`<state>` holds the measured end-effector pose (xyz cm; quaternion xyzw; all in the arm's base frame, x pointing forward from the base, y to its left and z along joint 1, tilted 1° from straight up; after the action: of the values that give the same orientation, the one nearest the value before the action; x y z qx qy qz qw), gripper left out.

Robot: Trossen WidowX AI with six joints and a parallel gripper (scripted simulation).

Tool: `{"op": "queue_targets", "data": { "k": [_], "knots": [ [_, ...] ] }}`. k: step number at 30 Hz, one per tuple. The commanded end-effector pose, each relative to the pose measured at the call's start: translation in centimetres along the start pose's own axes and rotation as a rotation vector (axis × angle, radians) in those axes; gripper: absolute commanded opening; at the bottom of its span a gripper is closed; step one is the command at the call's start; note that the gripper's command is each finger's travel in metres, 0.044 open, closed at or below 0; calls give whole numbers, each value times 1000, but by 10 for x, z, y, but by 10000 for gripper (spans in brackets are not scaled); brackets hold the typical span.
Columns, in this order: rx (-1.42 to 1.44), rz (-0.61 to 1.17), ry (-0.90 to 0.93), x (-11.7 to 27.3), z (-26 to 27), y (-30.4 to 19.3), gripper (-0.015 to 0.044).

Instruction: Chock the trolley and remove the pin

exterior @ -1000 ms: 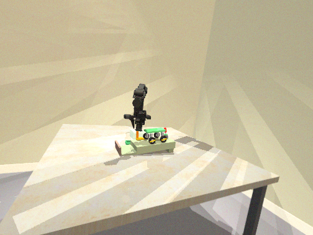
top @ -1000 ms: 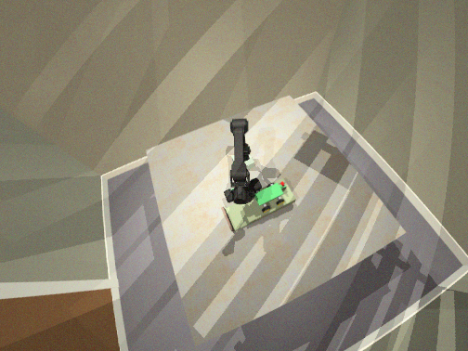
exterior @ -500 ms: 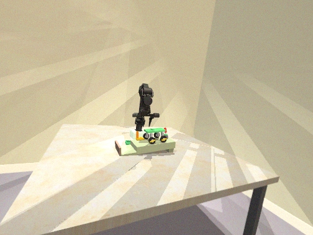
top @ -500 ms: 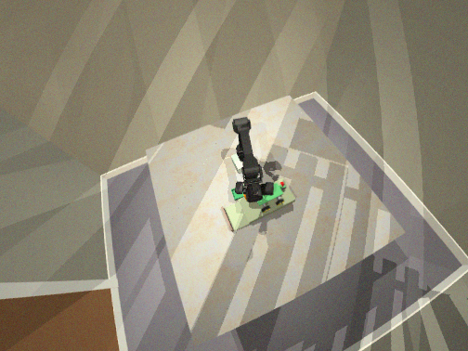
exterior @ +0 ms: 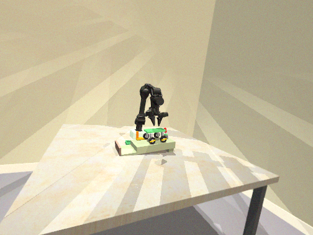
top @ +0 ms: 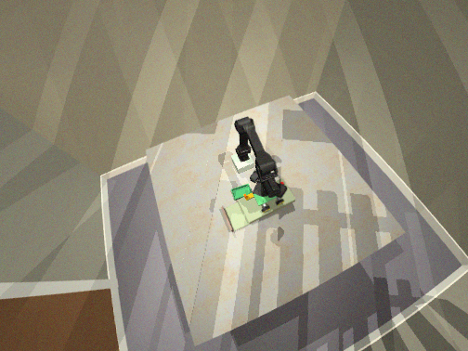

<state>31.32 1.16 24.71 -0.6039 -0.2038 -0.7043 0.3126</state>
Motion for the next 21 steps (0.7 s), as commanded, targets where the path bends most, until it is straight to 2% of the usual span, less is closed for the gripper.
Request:
{"op": "queue_targets", "data": {
  "k": [1, 11, 21],
  "knots": [
    [-147, 37, 7, -1, 13, -14, 190],
    [-491, 114, -15, -2, 37, -49, 190],
    [-497, 115, -16, -4, 37, -49, 190]
  ]
}}
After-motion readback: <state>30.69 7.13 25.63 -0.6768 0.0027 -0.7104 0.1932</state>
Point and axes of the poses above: the point midway between the two fingers, 35 mm back from their tips, its own x axis back along the fingers, its own z axis across the jaws, y = z × x, the point moved 9 cm from there along x, back along the fingers, and after that the axes turned 11 degrees about x, right-handed, at the moved point
